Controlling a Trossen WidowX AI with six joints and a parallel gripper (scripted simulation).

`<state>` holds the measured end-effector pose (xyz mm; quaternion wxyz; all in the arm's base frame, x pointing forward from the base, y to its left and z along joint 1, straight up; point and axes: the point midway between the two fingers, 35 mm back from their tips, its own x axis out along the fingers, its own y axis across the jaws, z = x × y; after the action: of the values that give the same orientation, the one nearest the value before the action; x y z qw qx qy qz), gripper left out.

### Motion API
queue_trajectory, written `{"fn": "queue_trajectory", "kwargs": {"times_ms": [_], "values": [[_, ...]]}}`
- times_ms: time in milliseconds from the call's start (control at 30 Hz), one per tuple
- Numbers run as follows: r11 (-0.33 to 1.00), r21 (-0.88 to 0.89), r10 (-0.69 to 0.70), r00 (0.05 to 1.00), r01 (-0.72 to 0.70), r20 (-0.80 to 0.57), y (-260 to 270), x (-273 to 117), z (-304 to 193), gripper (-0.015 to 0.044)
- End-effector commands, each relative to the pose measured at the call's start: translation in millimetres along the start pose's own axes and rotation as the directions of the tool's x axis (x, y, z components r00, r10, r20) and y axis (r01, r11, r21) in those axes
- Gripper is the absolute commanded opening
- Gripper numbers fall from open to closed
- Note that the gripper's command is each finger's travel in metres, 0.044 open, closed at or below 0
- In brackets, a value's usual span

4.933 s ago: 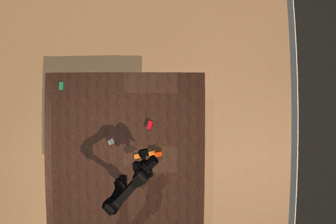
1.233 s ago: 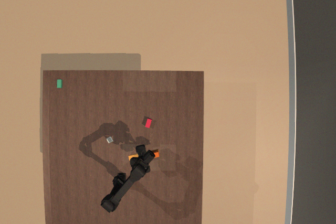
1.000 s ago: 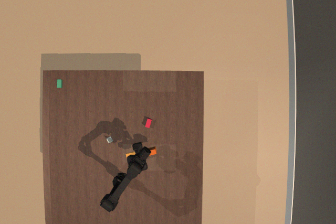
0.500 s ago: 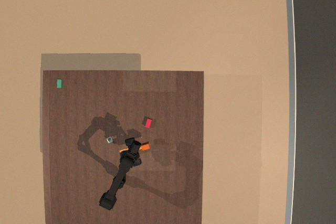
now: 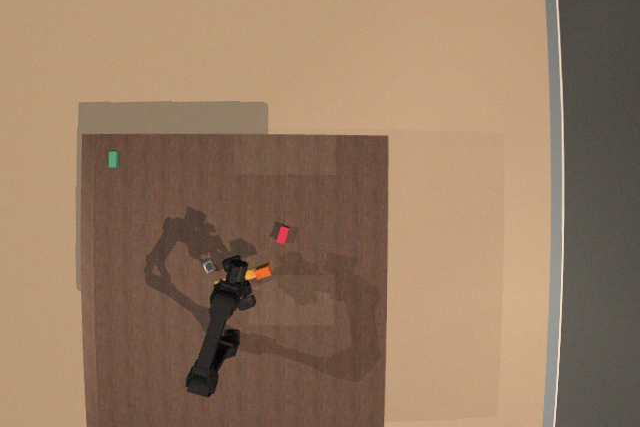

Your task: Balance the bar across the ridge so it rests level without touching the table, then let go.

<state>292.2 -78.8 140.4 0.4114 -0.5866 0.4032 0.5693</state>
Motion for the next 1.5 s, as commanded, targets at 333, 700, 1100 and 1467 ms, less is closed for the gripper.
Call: {"fn": "queue_trajectory", "kwargs": {"times_ms": [333, 700, 1100, 1467], "values": [[0.999, -0.04, 0.001, 1.0, 0.0, 0.003, -29, -1, 43, 0.0], [0.997, -0.076, -0.001, 1.0, 0.001, 0.006, -46, -1, 82, 0.0], [0.993, -0.115, -0.002, 1.0, 0.003, 0.01, -58, -2, 127, 0.0], [0.988, -0.151, -0.002, 1.0, 0.004, 0.013, -62, -3, 170, 0.0]]}}
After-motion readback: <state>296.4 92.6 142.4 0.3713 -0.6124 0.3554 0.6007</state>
